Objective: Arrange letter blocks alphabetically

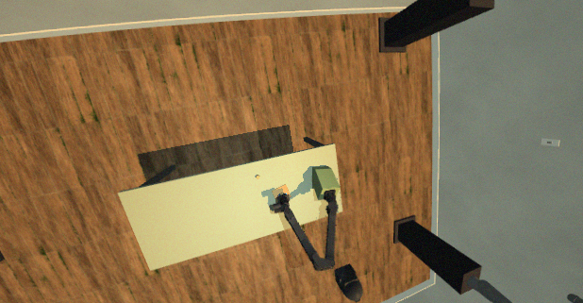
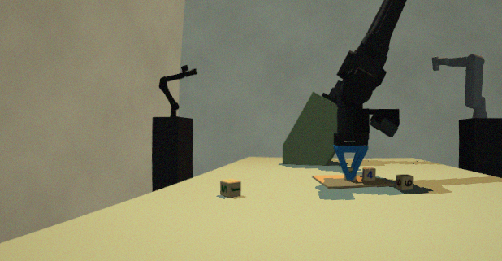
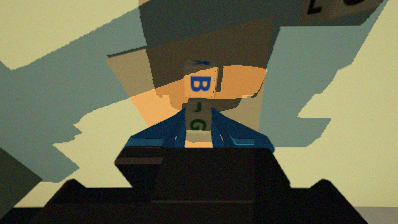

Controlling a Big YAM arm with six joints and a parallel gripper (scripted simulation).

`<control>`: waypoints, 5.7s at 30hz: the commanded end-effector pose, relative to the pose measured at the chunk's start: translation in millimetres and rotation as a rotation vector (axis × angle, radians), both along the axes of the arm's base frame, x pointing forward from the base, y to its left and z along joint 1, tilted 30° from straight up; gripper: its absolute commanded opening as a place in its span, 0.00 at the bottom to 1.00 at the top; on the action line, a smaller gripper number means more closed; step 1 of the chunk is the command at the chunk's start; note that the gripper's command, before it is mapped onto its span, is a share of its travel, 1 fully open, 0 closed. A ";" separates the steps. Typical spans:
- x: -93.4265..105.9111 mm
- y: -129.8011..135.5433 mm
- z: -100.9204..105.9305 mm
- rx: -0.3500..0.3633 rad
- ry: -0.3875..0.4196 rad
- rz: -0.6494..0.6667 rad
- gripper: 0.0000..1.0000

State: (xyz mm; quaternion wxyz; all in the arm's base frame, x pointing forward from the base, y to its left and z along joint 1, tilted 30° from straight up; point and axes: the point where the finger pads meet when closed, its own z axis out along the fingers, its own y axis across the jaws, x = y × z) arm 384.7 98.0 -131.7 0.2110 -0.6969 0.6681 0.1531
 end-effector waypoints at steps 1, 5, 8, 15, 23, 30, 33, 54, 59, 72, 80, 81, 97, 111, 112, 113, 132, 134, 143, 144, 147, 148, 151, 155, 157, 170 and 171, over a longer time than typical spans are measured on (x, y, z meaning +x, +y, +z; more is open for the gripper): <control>12.6 1.7 3.9 0.002 -0.024 -0.008 0.29; 12.6 1.7 3.9 0.002 -0.024 -0.008 0.33; 12.6 1.7 3.9 0.002 -0.024 -0.008 0.37; 12.6 1.7 3.9 0.002 -0.024 -0.008 0.41; 12.6 1.7 3.9 0.002 -0.024 -0.007 0.47; 12.6 1.7 3.9 0.002 -0.024 -0.007 0.47; 12.6 1.7 3.9 0.002 -0.024 -0.007 0.47; 9.5 -11.8 17.4 0.000 -0.027 -0.013 0.47; 5.5 -14.9 22.1 0.001 -0.021 -0.013 0.47; 7.5 -23.2 37.8 0.002 -0.028 -0.013 0.47; 5.0 -27.8 45.3 0.002 -0.025 -0.013 0.47; 5.0 -28.2 46.0 0.002 -0.025 -0.013 0.47; 4.9 -30.1 49.2 0.001 -0.027 -0.013 0.47; 7.6 -39.8 67.5 0.001 -0.034 -0.013 0.47; 8.8 -41.4 70.5 0.001 -0.037 -0.013 0.47; 10.4 -42.9 73.7 0.000 -0.041 -0.013 0.47; 14.7 -54.0 93.8 -0.003 -0.056 -0.013 1.00; 14.7 -54.0 93.8 -0.003 -0.056 -0.013 1.00; 14.7 -54.0 93.8 -0.003 -0.056 -0.013 1.00; 14.7 -54.0 93.8 -0.003 -0.056 -0.013 1.00; 14.7 -54.0 93.8 -0.003 -0.056 -0.013 1.00; 14.7 -54.0 93.8 -0.003 -0.056 -0.013 1.00; 14.7 -54.0 93.8 -0.003 -0.056 -0.013 1.00; 14.7 -54.0 93.8 -0.003 -0.056 -0.013 1.00; 14.7 -54.0 93.8 -0.003 -0.056 -0.013 1.00; 14.7 -54.0 93.8 -0.003 -0.056 -0.013 1.00; 14.7 -54.0 93.8 -0.003 -0.056 -0.013 1.00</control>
